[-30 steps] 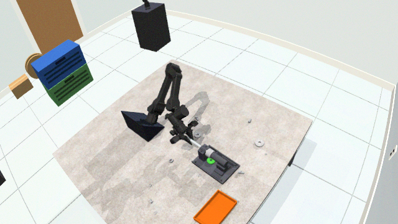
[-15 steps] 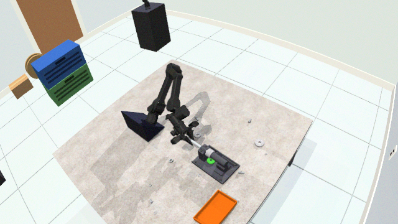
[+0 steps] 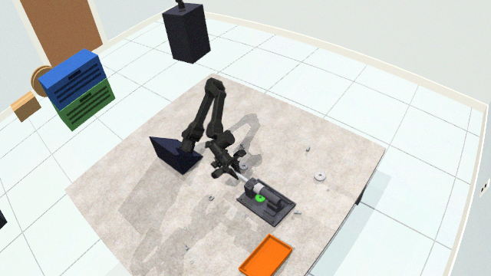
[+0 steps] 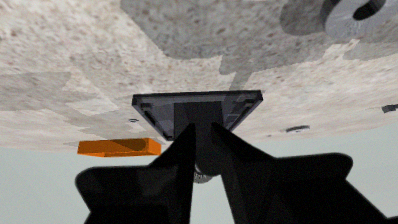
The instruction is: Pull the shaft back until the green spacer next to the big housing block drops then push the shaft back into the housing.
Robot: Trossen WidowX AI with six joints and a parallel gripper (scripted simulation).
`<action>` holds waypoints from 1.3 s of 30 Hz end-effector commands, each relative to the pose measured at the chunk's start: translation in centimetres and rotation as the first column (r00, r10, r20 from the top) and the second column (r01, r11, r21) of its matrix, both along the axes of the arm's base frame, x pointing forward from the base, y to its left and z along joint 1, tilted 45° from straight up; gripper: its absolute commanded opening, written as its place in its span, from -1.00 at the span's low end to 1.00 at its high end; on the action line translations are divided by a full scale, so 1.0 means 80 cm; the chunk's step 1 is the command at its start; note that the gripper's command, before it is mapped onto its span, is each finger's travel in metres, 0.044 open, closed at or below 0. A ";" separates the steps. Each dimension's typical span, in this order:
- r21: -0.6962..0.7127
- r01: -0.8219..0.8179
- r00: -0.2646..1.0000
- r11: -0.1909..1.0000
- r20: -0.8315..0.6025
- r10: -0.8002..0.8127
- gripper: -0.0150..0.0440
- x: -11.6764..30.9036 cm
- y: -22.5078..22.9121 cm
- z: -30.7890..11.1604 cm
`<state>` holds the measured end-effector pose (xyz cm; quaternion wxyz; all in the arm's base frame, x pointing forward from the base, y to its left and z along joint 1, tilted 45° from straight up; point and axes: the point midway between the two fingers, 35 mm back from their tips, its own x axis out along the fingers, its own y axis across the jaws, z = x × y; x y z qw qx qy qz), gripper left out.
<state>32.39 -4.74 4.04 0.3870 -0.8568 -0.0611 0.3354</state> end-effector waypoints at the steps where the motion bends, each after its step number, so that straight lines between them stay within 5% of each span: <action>1: -0.004 0.004 1.000 1.000 0.006 -0.004 -0.49 0.005 -0.003 0.002; 39: -0.004 0.004 1.000 1.000 0.006 -0.004 -0.49 0.023 -0.006 0.002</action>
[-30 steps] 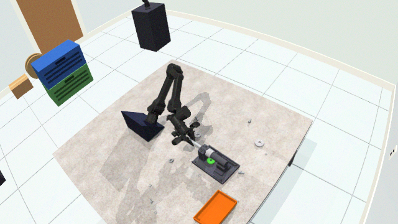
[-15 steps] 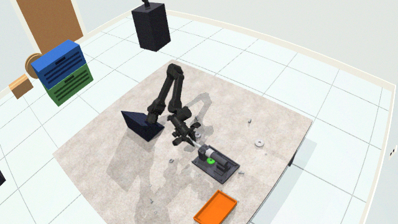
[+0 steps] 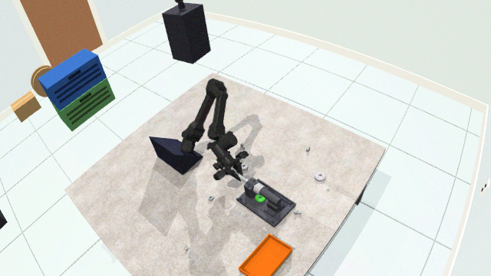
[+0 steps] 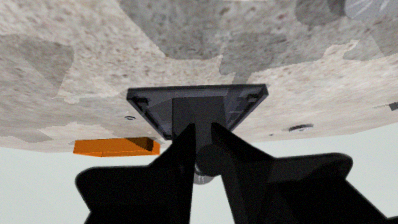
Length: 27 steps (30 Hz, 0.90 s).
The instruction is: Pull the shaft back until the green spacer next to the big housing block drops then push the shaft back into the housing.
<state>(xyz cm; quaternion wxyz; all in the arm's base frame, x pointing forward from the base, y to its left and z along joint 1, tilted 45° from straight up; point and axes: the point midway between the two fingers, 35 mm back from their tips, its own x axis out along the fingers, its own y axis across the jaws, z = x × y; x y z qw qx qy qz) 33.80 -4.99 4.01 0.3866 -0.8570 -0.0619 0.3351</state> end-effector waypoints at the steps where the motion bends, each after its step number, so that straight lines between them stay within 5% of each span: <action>1: -0.004 0.006 1.000 1.000 0.005 -0.005 -0.49 0.005 -0.003 0.002; 27: -0.004 0.006 1.000 1.000 0.006 -0.005 -0.49 0.017 -0.005 0.002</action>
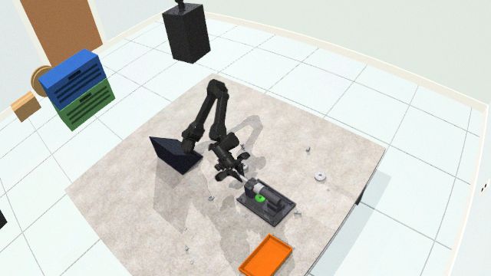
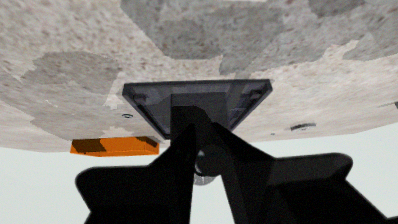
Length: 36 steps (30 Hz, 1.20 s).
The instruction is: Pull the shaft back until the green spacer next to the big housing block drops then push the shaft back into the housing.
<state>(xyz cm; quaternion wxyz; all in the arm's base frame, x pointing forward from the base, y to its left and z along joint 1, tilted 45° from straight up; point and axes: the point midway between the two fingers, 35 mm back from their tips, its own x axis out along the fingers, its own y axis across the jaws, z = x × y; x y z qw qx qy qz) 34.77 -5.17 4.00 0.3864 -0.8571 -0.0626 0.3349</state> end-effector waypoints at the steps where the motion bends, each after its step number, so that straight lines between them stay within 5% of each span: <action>1: -0.004 0.007 1.000 1.000 0.005 -0.007 -0.49 0.006 -0.003 0.002; 36: -0.004 0.007 1.000 1.000 0.005 -0.007 -0.49 0.021 -0.006 0.002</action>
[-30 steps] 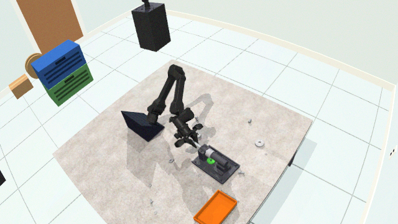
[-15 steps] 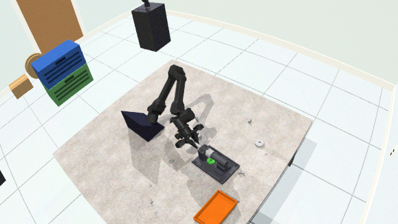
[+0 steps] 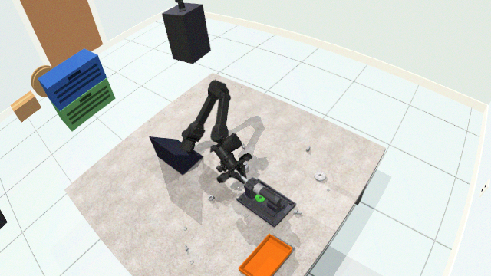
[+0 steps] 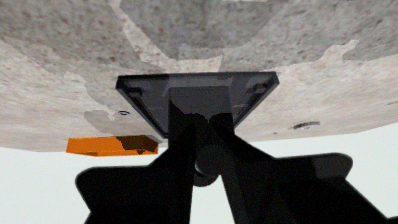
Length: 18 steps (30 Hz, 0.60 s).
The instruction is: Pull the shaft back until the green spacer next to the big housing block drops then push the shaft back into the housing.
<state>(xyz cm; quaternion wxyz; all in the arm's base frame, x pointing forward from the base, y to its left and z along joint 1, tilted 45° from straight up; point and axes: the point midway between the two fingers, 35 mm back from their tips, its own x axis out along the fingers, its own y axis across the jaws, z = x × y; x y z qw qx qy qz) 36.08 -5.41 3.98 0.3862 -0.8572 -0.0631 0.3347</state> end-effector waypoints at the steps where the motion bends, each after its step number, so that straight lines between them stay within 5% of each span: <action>1: -0.004 0.007 1.000 1.000 0.005 -0.007 -0.49 0.006 -0.003 0.002; 18: -0.004 0.007 1.000 1.000 0.005 -0.007 -0.49 0.012 -0.004 0.002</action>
